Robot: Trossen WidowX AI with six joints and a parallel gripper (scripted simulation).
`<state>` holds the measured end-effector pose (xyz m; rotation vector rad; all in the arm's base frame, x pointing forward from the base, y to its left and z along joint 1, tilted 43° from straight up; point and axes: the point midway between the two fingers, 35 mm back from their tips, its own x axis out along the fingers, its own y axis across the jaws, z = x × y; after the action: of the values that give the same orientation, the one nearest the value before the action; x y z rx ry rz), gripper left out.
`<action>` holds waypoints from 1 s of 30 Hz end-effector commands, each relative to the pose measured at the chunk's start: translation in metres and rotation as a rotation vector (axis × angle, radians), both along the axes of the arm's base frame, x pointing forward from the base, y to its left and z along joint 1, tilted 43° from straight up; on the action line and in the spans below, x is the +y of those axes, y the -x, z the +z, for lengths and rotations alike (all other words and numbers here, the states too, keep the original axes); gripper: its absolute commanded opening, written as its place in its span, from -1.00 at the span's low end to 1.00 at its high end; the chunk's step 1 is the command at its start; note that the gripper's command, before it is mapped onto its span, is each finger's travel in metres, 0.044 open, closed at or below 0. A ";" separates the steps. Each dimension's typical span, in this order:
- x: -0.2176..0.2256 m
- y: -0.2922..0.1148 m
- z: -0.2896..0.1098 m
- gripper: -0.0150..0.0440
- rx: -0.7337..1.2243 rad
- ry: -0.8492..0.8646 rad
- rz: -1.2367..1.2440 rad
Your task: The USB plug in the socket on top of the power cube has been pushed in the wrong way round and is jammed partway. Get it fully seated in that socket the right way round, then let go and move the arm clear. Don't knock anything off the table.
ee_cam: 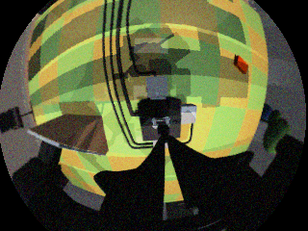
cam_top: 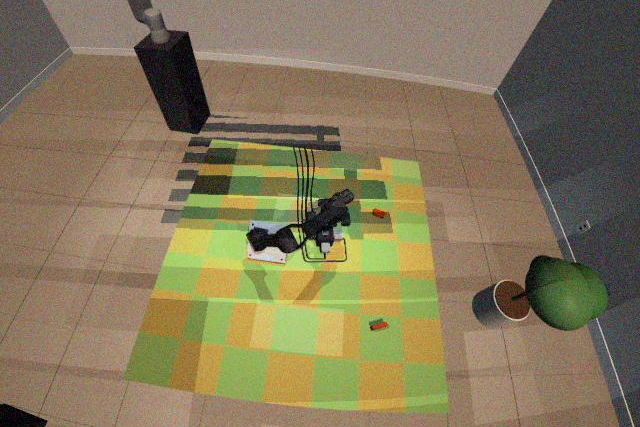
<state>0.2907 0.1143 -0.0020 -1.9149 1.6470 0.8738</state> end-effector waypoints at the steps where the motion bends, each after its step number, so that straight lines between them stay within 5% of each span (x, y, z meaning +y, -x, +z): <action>1: -0.001 0.000 -0.001 -0.49 0.005 0.005 0.006; 30: -0.005 -0.001 -0.003 -0.49 0.013 0.018 0.017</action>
<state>0.2911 0.1106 -0.0035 -1.9342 1.6517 0.8788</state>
